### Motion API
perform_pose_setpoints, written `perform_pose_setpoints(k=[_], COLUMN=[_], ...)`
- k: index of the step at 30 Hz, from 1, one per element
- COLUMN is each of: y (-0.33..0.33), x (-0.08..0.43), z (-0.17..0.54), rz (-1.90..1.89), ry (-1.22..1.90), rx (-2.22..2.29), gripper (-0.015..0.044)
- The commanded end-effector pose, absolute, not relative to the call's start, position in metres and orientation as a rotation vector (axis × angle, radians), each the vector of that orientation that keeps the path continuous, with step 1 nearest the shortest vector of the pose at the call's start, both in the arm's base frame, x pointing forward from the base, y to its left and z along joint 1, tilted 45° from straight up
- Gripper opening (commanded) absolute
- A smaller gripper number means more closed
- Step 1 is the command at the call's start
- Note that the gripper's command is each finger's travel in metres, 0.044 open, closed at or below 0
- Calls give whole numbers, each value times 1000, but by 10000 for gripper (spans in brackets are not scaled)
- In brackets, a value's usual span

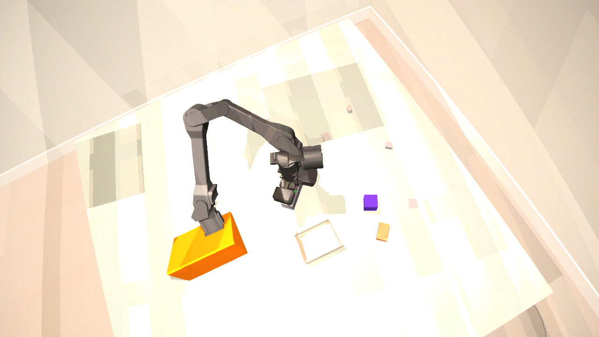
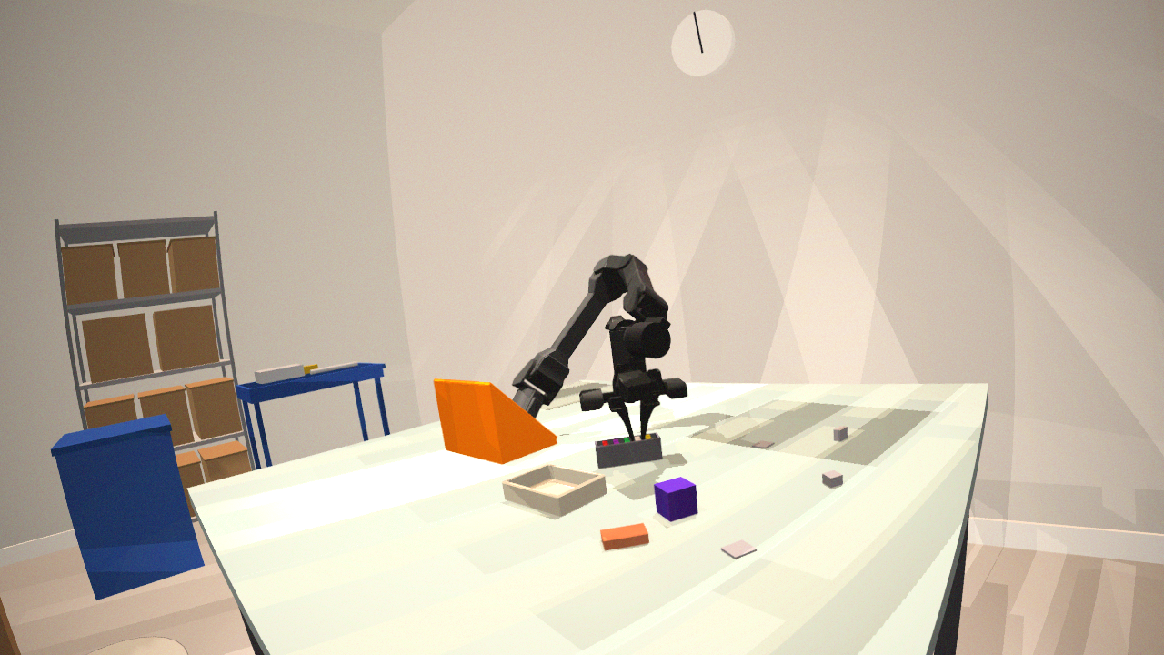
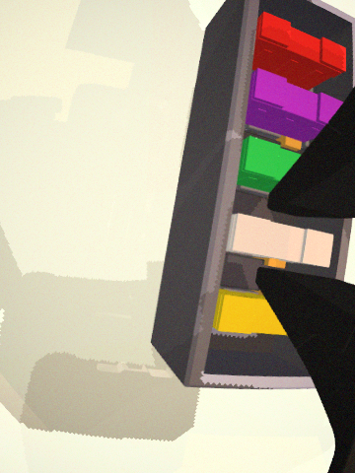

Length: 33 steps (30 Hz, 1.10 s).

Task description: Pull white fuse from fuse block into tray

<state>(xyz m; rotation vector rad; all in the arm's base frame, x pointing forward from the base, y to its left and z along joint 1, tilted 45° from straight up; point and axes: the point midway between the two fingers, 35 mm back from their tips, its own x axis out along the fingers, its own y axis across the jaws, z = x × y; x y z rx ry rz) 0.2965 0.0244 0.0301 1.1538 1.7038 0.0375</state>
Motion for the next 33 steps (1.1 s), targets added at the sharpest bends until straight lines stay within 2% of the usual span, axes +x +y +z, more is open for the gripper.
perform_pose_setpoints(k=[1, 12, 33], y=[26, 25, 19], x=[296, 296, 297], z=[29, 30, 36], rz=[37, 38, 36], ry=[1705, 1704, 1704], rx=[1160, 1154, 1155], gripper=[73, 0, 0])
